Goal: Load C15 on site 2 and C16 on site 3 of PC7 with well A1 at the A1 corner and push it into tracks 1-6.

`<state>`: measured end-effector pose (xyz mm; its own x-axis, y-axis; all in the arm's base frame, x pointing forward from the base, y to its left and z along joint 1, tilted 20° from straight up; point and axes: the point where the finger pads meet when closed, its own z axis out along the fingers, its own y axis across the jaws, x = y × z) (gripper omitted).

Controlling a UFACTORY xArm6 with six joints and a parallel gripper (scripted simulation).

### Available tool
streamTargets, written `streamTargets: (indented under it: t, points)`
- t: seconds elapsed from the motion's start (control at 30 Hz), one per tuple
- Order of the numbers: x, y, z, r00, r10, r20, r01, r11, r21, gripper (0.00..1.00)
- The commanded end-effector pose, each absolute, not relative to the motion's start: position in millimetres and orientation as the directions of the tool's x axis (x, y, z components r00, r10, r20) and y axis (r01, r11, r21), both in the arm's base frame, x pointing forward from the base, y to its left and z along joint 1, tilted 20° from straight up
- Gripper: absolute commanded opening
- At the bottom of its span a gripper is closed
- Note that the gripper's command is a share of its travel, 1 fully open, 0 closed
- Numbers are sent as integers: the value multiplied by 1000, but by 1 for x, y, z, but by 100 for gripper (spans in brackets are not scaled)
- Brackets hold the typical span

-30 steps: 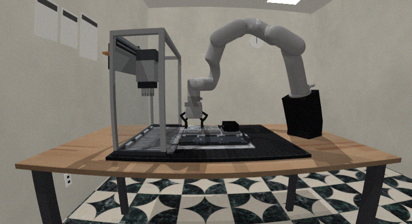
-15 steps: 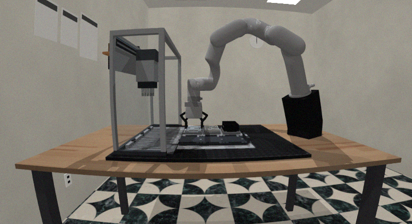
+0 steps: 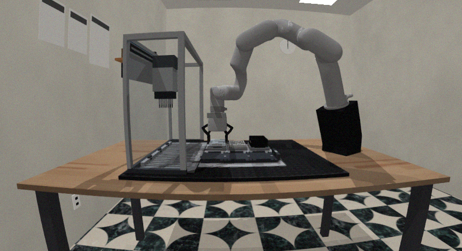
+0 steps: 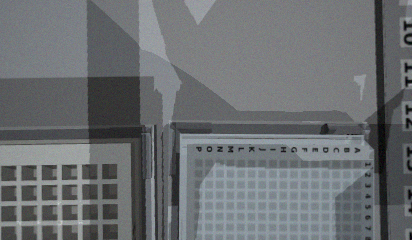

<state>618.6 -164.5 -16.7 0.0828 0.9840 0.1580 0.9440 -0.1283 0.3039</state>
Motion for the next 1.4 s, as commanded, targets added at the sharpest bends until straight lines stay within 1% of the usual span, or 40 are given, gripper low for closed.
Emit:
streamTargets:
  t: [0.0, 0.8, 1.37]
  points:
    - [619, -166, -12, 83, 984, 157, 943, -128, 307, 0]
    - [616, -167, -3, 83, 984, 157, 943, -128, 307, 0]
    - [608, -170, 20, 83, 984, 157, 943, -128, 307, 0]
